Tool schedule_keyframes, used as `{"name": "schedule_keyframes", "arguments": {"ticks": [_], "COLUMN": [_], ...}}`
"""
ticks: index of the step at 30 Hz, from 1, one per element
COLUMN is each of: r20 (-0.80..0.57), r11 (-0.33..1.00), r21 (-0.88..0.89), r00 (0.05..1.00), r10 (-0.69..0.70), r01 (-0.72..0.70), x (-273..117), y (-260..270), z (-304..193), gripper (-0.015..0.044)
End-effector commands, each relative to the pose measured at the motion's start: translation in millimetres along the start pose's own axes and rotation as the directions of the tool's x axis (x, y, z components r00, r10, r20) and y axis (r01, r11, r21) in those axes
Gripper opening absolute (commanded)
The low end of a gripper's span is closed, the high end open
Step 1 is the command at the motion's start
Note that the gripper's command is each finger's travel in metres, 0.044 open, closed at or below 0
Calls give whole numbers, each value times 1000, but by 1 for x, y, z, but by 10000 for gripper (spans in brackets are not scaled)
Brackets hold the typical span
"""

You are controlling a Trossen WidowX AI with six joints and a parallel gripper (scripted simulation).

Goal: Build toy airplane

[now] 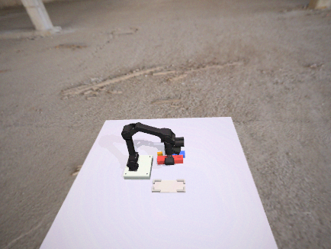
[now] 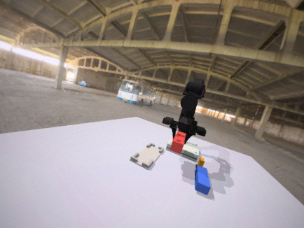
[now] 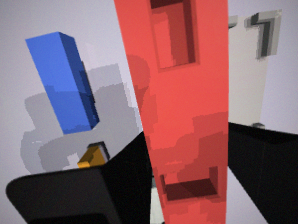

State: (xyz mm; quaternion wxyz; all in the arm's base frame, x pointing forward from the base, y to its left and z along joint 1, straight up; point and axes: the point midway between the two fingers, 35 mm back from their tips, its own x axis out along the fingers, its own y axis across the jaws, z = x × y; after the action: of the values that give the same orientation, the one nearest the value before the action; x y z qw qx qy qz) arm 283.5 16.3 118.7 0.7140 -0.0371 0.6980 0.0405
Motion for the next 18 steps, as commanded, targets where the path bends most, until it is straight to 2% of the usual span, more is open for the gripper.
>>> {"name": "schedule_keyframes", "arguments": {"ticks": [1,18], "r20": [0,-1], "r11": [1000,1000], "r21": [4,27], "r00": [1000,1000], "r10": [-4,-8], "r01": [4,8], "x": [6,30], "y": [-13,-64], "z": [0,-7], "gripper": [0,0]}}
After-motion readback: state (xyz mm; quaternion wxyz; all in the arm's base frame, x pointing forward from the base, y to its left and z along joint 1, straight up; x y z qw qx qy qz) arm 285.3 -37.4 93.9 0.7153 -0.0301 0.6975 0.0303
